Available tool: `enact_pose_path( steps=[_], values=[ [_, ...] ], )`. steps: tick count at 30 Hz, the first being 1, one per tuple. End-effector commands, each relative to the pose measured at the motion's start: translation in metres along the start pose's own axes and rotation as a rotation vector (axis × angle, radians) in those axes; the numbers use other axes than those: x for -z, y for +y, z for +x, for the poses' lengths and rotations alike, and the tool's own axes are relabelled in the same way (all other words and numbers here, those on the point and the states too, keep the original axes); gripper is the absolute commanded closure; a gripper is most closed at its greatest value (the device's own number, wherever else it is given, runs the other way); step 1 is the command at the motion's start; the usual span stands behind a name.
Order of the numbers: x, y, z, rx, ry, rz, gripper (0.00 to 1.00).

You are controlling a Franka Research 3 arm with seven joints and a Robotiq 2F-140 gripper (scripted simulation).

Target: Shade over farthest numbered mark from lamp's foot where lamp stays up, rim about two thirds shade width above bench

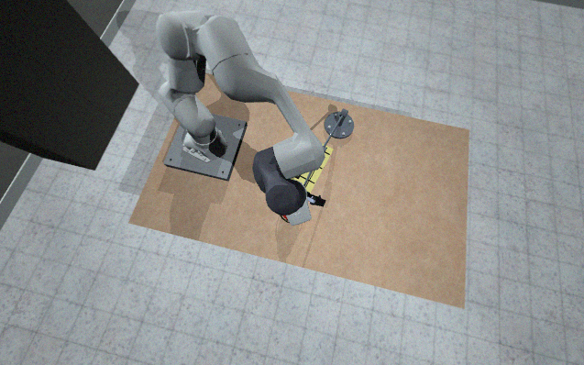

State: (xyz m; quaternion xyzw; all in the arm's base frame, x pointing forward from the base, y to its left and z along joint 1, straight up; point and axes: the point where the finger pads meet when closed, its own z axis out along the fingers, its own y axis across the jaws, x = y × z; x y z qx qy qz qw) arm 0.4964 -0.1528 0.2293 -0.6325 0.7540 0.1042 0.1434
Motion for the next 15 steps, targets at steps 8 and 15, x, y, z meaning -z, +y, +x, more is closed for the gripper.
enact_pose_path(
  steps=[8,15],
  values=[
    [0.025,-0.001,-0.01,0.0,0.0,0.0,0.0],
    [0.048,-0.001,-0.018,0.0,0.0,0.0,0.0]
  ],
)
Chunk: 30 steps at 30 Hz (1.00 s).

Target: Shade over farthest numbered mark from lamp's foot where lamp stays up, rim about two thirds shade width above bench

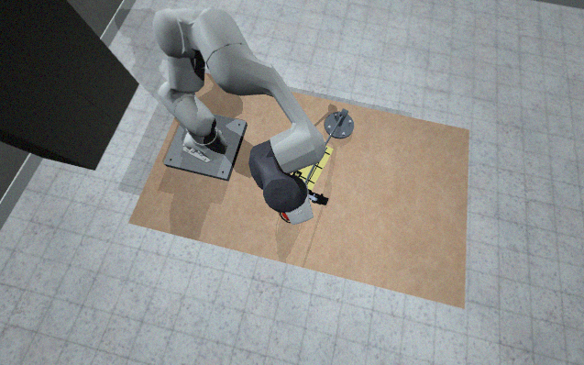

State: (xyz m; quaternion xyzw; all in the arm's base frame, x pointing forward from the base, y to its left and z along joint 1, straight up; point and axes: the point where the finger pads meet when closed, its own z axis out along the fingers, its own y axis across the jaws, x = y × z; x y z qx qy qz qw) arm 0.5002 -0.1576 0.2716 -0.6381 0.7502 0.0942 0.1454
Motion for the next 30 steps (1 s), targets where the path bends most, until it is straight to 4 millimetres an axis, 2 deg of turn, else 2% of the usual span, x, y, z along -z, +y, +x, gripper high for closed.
enact_pose_path(
  steps=[1,17,19,30],
  values=[
    [0.007,0.004,-0.007,-0.016,-0.01,-0.015,0.0],
    [0.052,-0.001,-0.019,0.0,0.0,0.001,0.0],
    [0.052,-0.001,-0.019,0.0,0.0,0.001,0.0],
    [0.034,-0.003,-0.066,0.01,0.007,0.01,0.0]
  ],
)
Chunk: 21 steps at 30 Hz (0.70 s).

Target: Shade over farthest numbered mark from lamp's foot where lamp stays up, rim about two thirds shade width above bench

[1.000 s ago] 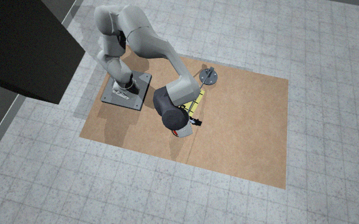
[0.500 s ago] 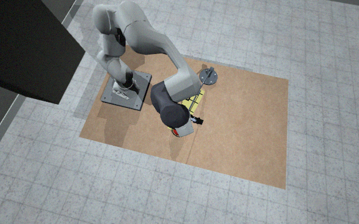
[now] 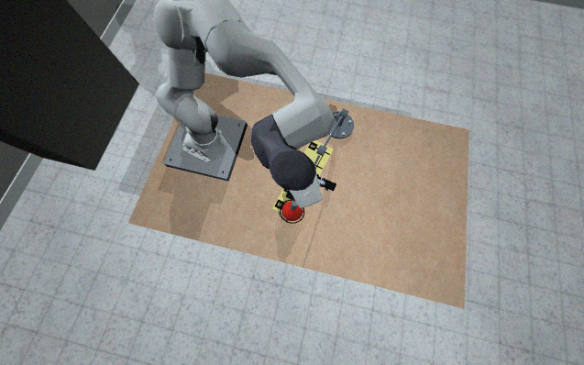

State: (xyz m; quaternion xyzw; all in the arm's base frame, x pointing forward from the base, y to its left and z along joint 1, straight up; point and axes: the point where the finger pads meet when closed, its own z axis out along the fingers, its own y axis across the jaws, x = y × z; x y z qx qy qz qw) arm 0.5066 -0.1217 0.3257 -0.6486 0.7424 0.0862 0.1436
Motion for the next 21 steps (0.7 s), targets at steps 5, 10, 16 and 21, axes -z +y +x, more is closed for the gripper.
enact_pose_path(
  steps=[5,10,16,21],
  values=[
    [-0.011,-0.002,-0.03,-0.015,-0.003,0.008,0.0],
    [-0.016,-0.001,-0.046,-0.008,-0.002,0.006,0.0],
    [-0.025,0.0,-0.071,0.003,0.001,0.003,0.0],
    [-0.031,0.0,-0.092,0.011,0.003,0.001,0.0]
  ],
)
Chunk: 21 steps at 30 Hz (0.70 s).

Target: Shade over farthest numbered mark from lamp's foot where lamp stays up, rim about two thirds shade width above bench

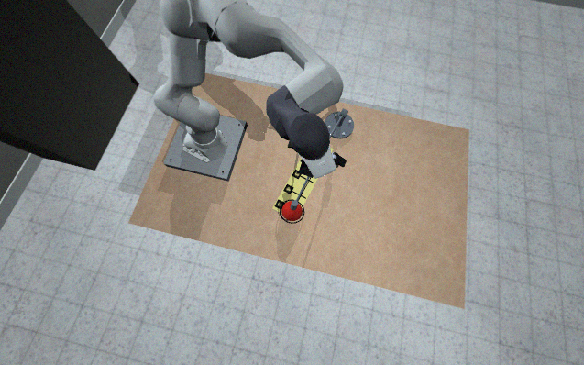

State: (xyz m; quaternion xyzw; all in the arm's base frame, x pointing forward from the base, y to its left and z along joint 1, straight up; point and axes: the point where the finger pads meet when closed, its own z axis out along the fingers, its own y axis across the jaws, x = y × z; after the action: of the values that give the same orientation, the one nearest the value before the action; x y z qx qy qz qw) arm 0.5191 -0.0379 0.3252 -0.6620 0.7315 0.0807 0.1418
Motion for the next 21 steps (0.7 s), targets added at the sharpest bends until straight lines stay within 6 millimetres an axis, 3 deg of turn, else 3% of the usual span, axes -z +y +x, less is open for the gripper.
enact_pose_path(
  steps=[1,21],
  values=[
    [-0.003,0.0,-0.012,-0.024,-0.006,0.0,0.0],
    [-0.027,0.002,-0.083,0.009,0.002,-0.002,0.0]
  ],
)
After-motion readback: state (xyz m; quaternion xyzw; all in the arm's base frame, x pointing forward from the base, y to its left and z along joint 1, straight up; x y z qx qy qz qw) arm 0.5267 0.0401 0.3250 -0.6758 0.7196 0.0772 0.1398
